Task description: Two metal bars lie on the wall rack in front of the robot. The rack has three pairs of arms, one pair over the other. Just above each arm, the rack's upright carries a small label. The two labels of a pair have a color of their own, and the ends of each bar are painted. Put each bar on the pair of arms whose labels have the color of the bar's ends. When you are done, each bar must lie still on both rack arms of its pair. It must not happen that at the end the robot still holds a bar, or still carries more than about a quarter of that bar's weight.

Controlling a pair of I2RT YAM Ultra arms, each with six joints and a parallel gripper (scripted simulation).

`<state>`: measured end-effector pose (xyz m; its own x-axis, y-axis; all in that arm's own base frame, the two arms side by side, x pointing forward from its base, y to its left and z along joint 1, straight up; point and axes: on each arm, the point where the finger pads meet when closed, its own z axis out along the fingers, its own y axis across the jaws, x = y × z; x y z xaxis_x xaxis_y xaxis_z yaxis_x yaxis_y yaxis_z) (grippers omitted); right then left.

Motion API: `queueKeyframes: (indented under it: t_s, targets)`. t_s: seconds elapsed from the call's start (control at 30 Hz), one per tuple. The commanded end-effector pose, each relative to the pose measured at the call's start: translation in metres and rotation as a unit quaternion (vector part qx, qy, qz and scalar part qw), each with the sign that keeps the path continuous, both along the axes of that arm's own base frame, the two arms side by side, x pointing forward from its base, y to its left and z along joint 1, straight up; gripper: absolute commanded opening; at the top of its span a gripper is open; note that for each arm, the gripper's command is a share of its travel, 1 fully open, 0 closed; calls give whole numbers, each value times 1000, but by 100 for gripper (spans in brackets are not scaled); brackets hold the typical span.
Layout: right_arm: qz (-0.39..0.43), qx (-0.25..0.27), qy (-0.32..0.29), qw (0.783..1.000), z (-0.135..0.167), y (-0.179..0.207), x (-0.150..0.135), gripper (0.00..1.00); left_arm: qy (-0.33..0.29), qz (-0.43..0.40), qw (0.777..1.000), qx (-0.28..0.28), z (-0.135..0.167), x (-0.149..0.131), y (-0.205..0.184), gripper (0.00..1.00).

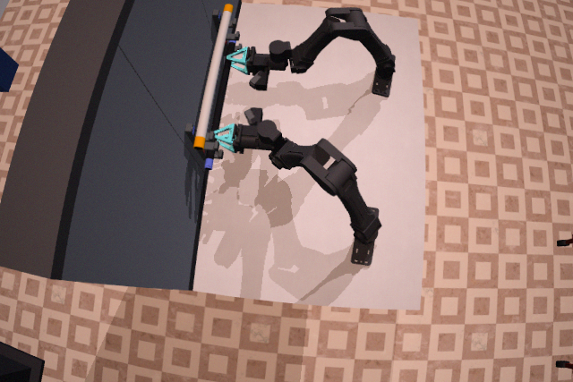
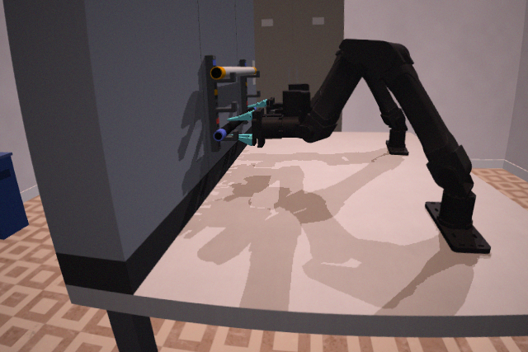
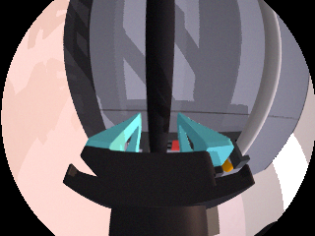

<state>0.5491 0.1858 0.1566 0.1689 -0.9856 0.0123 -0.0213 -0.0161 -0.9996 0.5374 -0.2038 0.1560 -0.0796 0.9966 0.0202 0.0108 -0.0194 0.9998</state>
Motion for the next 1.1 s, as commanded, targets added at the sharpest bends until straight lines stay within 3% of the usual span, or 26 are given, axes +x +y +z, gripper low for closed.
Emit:
queueKeyframes:
  t_s: [0.0, 0.53, 1.07]
  targets:
    - [-1, 4, -8, 1000, 2, -3, 0, 45, -8, 1, 1000, -7, 3, 2, 4, 47]
    - [-1, 4, -8, 1000, 3, -3, 0, 68, -8, 1, 1000, -8, 3, 2, 4, 70]
    - [-1, 4, -8, 1000, 3, -6, -17, 68, -8, 1, 1000, -8, 3, -16, 2, 70]
